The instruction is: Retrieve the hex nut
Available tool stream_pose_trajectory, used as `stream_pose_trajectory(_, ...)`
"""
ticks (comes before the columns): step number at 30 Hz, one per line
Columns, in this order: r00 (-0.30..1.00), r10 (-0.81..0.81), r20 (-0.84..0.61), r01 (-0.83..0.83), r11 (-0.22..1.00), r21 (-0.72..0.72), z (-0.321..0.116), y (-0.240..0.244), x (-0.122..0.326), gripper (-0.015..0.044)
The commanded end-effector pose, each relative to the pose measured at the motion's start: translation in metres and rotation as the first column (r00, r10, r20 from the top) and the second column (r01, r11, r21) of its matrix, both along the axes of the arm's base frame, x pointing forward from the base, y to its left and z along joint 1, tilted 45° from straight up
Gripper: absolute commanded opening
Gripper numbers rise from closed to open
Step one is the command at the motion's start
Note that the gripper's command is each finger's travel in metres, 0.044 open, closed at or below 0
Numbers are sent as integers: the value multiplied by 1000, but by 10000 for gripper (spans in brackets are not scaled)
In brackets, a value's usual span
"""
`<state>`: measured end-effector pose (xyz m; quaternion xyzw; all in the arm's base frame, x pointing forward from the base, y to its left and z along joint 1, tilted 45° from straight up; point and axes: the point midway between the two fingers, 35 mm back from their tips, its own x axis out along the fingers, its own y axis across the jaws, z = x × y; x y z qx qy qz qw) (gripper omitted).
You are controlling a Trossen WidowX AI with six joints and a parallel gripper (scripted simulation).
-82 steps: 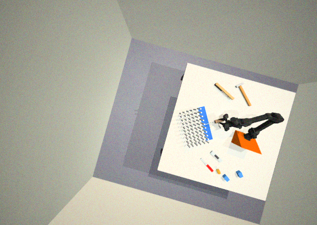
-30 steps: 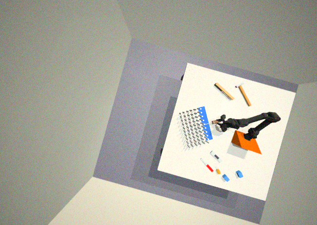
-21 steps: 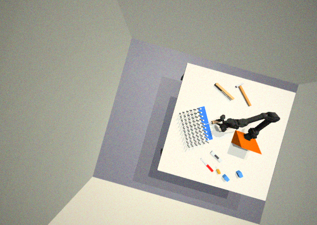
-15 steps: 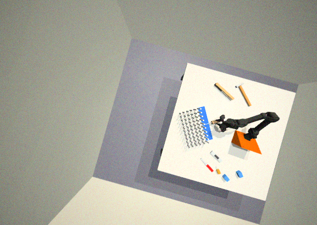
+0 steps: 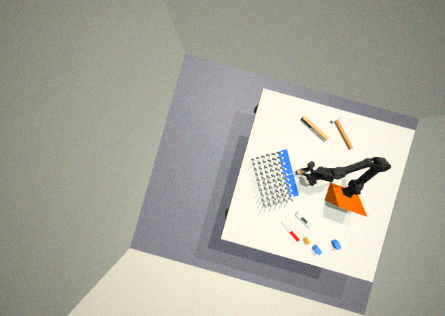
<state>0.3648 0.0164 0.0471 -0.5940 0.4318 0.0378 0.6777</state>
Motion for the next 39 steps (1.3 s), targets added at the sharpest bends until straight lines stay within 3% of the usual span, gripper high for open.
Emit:
stream_pose_trajectory(1, 1000, -4, 15, 4, 1000, 5, 2, 2, 5, 0)
stream_pose_trajectory(39, 1000, -4, 16, 4, 1000, 7, -7, 14, 22, 0)
